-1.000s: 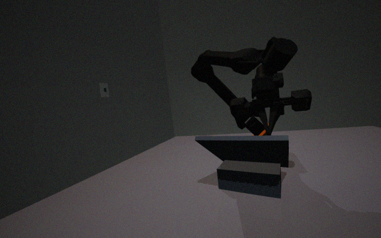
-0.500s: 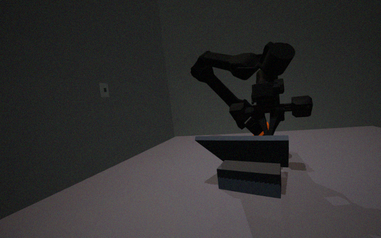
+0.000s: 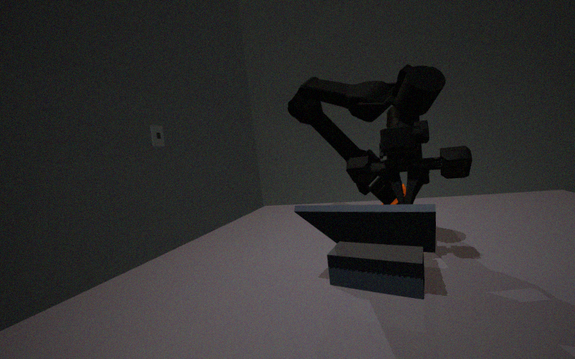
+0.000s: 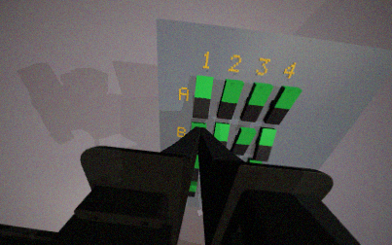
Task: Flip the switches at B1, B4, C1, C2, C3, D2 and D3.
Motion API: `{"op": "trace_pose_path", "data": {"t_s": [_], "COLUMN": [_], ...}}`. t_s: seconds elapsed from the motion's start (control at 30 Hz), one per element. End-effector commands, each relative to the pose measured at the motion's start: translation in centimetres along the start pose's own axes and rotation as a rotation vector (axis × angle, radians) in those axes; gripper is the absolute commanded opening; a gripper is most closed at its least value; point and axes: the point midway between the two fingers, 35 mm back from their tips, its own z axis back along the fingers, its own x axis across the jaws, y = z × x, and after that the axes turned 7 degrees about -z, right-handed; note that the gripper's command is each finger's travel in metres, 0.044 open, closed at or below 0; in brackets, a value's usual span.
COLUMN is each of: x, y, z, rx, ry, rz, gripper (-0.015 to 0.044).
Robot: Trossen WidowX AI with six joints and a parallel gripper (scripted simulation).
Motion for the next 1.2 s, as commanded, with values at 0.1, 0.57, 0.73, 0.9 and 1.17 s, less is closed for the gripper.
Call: {"op": "trace_pose_path", "data": {"t_s": [0.1, 0.57, 0.73, 0.9, 1.17], "x": [0.06, 0.05, 0.05, 0.05, 0.05], "y": [0.17, 0.17, 0.17, 0.17, 0.16], "z": [-0.05, -0.16, -0.23, -0.29, -0.4], "rx": [0.005, 0.005, 0.005, 0.005, 0.005], "ry": [-0.004, -0.004, -0.004, -0.004, -0.004], "rz": [0.006, 0.006, 0.006, 0.006, 0.006], "gripper": [0.0, 0.0, 0.0, 0.0, 0.0]}}
